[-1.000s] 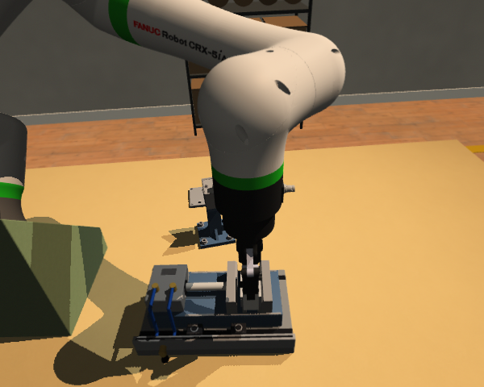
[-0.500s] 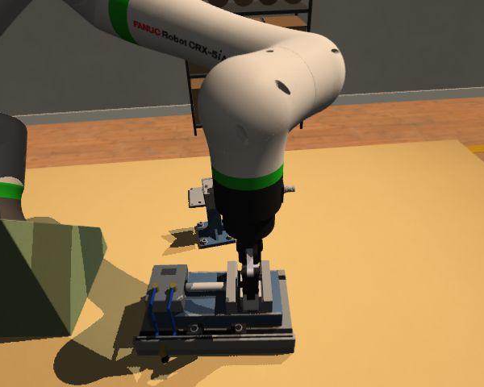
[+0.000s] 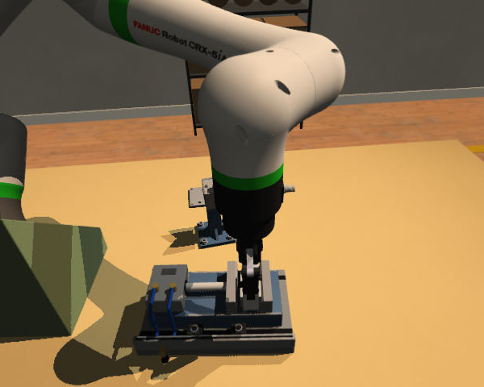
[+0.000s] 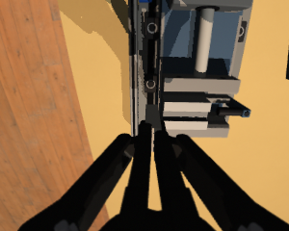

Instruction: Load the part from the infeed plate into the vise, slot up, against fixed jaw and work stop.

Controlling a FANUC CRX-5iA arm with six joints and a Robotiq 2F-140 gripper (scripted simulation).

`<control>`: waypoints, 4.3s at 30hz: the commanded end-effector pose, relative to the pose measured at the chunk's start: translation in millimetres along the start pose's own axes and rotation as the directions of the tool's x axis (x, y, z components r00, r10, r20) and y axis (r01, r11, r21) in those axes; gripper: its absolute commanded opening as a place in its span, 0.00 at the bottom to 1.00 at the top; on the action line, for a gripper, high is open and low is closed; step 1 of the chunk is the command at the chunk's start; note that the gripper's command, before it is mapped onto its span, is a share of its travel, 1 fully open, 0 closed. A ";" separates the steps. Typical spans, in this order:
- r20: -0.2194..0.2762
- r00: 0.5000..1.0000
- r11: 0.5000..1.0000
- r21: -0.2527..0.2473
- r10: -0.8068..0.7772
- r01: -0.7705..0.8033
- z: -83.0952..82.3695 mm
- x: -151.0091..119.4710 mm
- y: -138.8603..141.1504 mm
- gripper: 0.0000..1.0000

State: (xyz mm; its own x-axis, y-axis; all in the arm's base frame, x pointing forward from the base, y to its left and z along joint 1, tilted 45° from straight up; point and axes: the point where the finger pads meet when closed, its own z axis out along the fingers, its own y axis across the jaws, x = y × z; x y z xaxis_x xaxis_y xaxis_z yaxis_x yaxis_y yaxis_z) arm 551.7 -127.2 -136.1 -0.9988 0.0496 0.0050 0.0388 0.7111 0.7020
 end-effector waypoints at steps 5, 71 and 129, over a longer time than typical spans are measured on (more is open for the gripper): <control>0.000 1.000 1.000 0.000 0.000 0.000 -0.3 -0.1 -0.1 0.00; 0.000 1.000 1.000 0.000 0.000 0.000 -0.3 -0.1 8.0 0.00; 0.000 1.000 1.000 0.000 0.000 0.000 -0.3 -0.1 23.4 0.00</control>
State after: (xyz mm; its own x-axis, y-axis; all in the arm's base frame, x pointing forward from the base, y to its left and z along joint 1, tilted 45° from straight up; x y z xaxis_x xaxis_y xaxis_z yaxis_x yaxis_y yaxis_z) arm 552.6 -110.9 -120.1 -0.9988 0.0496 0.0050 0.0388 0.7111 0.7020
